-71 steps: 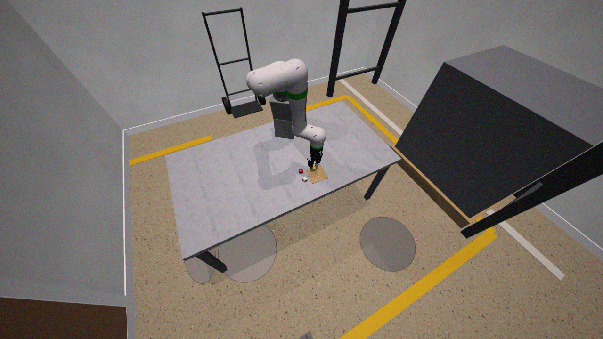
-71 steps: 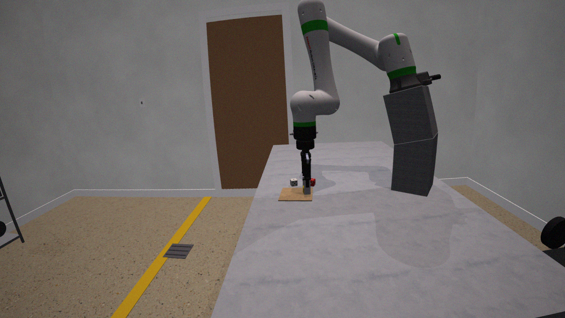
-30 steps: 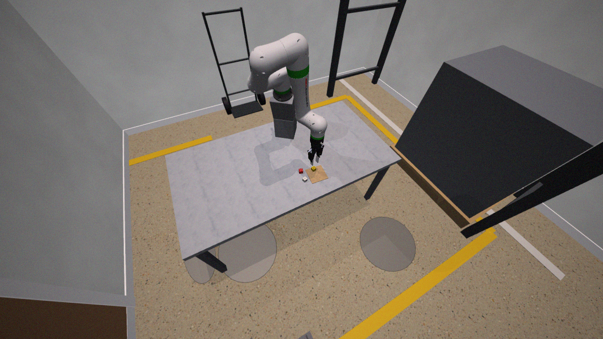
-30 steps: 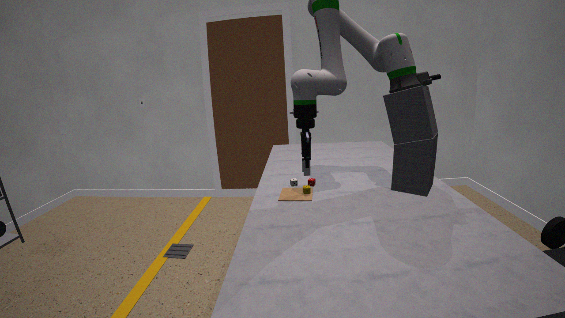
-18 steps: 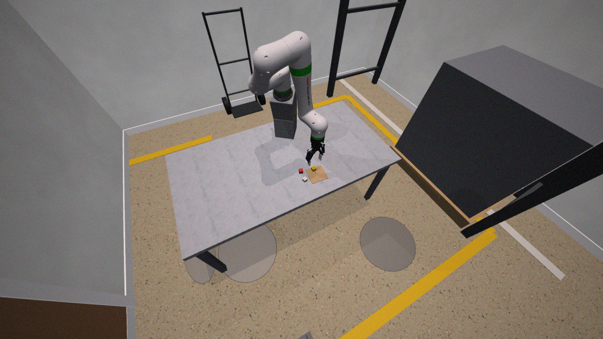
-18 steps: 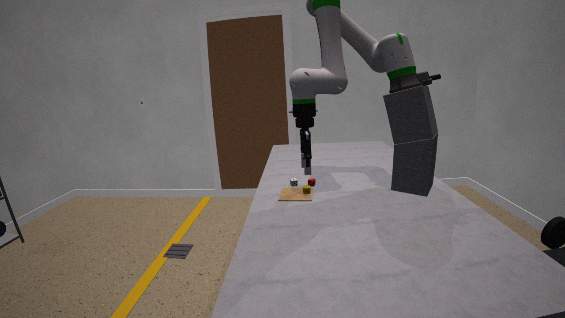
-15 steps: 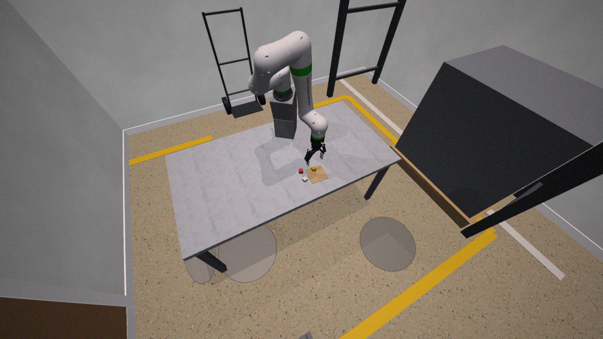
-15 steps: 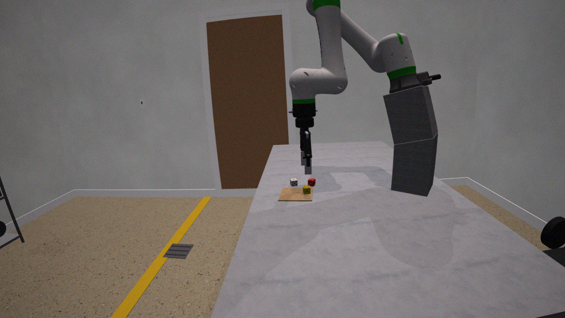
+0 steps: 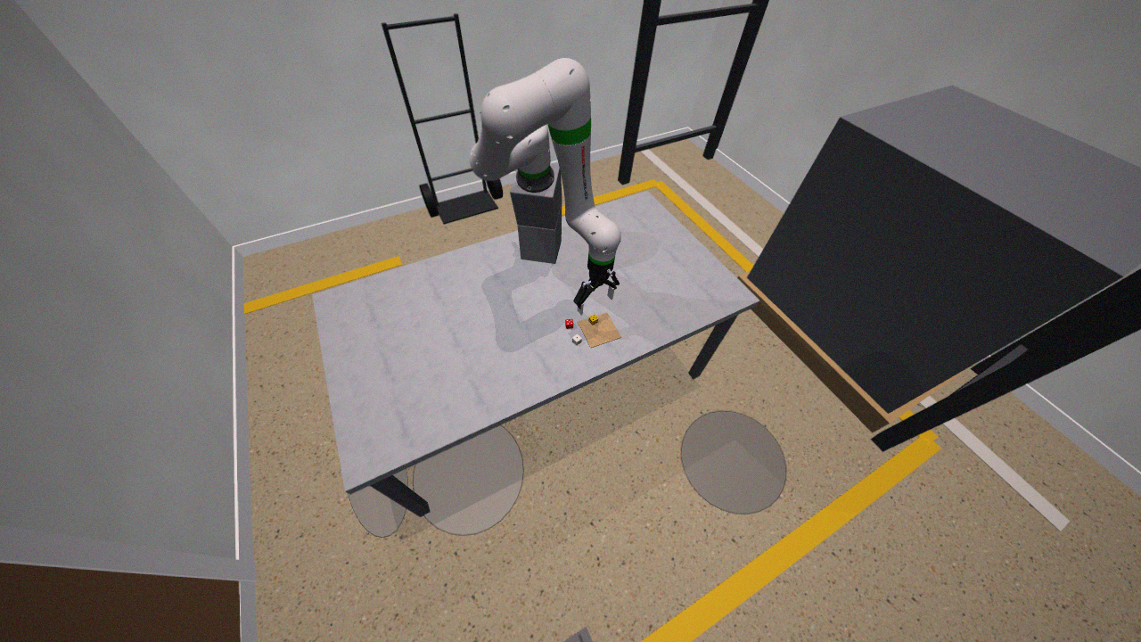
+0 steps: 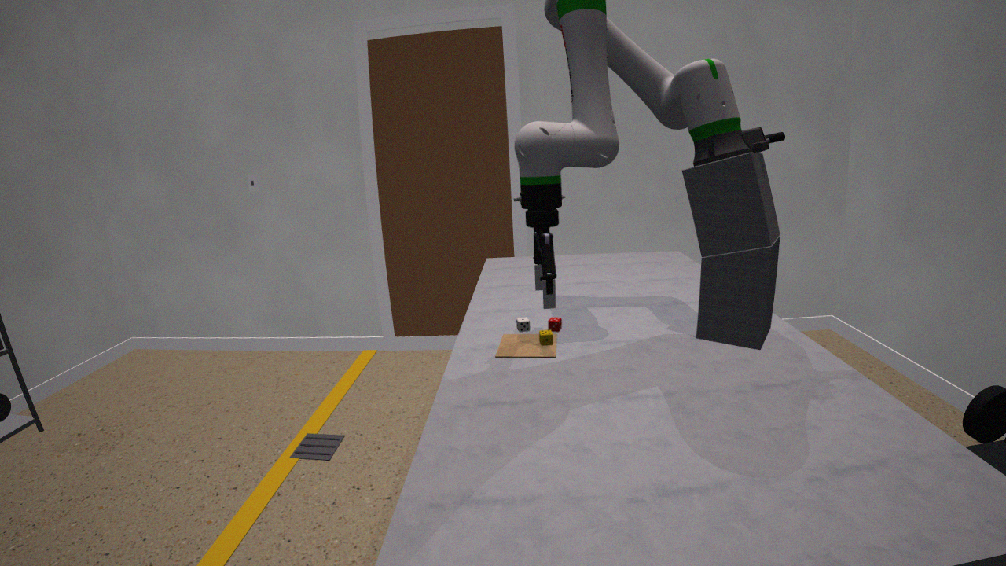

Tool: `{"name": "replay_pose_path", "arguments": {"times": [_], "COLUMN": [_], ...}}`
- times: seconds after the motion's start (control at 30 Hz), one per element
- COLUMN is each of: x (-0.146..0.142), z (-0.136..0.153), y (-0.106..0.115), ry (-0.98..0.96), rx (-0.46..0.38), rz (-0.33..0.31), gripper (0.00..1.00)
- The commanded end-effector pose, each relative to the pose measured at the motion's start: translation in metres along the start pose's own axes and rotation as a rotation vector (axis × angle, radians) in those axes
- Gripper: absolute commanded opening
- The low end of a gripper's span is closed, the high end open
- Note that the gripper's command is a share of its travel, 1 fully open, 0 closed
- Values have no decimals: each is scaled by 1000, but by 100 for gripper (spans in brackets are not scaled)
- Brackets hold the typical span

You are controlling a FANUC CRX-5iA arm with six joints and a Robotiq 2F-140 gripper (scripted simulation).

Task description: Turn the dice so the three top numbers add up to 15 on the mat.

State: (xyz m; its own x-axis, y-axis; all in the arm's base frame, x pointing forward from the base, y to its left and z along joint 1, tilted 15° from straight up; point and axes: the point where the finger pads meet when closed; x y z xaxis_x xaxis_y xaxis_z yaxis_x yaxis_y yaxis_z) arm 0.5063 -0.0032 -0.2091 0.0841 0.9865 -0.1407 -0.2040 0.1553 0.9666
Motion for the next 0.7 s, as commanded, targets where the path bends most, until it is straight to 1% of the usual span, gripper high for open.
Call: {"name": "replay_pose_path", "arguments": {"times": [0.0, 0.17, 0.23, 0.63, 0.67], "x": [0, -1, -3, -14, -15], "z": [0, 0, 0, 1, 1], "y": [0, 0, 0, -1, -1], "ry": [15, 59, 107, 586, 605], "rx": [0, 0, -1, -3, -3], "rz": [0, 0, 0, -1, -1], "gripper": [100, 100, 100, 100, 100]}}
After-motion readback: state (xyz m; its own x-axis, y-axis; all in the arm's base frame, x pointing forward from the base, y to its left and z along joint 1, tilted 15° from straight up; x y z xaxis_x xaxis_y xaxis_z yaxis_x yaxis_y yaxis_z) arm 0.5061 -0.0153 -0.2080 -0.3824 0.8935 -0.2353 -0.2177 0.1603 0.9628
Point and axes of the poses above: the point where the finger pads meet when closed, its own y axis back along the fingers, its own x axis across the jaws, z = x × y, and after that the axes turned 9 degrees about -y, right-handed
